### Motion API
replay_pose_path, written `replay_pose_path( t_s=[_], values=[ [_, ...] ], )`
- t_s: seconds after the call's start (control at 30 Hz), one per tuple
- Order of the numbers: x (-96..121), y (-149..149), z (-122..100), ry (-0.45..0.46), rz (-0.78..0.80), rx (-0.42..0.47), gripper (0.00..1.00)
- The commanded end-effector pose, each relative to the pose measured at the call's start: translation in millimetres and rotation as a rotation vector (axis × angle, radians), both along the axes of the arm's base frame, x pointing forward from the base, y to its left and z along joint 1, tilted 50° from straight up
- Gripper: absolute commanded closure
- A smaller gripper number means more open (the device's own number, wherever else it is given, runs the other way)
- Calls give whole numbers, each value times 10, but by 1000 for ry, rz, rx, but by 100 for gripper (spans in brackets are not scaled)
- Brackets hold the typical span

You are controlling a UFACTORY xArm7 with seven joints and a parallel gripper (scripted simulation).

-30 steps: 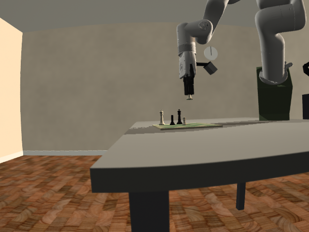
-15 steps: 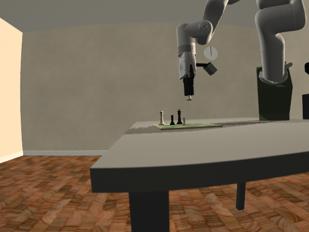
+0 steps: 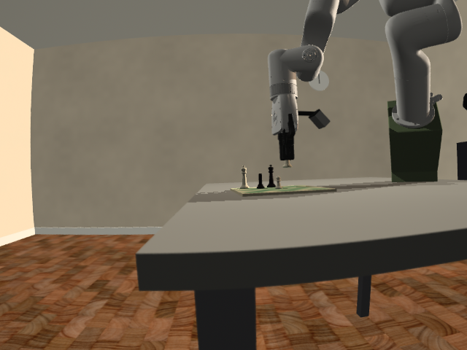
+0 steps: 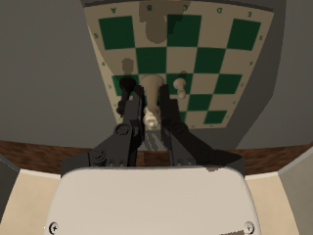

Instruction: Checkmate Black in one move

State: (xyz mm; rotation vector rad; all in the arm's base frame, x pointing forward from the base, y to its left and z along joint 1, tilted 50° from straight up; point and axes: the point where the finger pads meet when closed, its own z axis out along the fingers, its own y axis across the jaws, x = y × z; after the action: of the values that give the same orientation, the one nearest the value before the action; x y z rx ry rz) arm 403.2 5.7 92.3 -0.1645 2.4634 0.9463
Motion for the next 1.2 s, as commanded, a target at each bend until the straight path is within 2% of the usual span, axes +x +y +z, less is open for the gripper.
replay_pose_path(
  t_s=[0.0,0.4,1.17],
  values=[
    [103,106,-124,-2,-4,-1,100],
    [218,290,-304,-2,-4,-1,100],
    [225,302,-316,-2,-4,-1,100]
  ],
)
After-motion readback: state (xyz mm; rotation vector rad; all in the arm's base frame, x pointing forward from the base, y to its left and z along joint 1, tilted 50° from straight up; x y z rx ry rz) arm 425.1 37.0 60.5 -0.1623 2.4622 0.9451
